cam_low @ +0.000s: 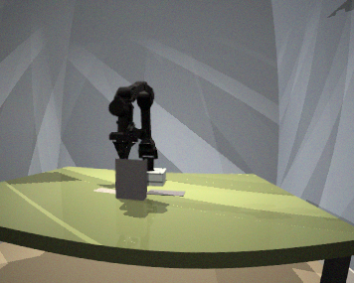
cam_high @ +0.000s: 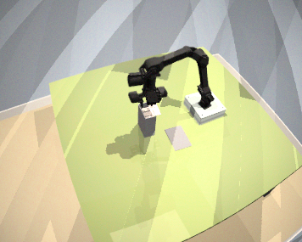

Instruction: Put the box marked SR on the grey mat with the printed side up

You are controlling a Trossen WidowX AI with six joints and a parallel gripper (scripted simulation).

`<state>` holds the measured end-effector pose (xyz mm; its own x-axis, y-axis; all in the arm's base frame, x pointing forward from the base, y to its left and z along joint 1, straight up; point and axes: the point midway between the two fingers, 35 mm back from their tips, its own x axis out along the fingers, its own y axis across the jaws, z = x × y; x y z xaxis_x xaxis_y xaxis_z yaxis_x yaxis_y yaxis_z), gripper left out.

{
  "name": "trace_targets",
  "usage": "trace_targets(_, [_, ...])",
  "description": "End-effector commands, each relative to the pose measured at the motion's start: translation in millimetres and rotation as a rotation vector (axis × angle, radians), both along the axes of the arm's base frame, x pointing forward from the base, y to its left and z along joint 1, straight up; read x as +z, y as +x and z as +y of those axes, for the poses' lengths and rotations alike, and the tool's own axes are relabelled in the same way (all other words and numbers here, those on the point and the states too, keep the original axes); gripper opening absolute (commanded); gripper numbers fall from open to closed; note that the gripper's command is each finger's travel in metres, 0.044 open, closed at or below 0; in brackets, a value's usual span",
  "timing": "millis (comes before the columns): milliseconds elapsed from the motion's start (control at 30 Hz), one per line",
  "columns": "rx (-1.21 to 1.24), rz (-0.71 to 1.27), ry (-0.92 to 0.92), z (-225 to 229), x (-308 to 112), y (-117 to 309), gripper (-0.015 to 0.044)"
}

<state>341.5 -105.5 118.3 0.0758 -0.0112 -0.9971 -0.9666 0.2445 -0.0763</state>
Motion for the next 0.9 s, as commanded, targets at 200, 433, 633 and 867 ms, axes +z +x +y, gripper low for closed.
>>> trace_targets(200, [-0.001, -0.019, -0.007, 0.0, 39.1, -1.4, 0.0237])
trace_targets(433, [0.000, -0.019, -0.006, 0.1, 31.7, -0.8, 0.0237])
trace_targets(633, [-0.018, -0.026, -0.008, 0.8, 31.6, -0.5, 0.0185])
trace_targets(867, [-0.194, -0.106, -0.021, 8.3, 30.6, 2.1, 0.0001])
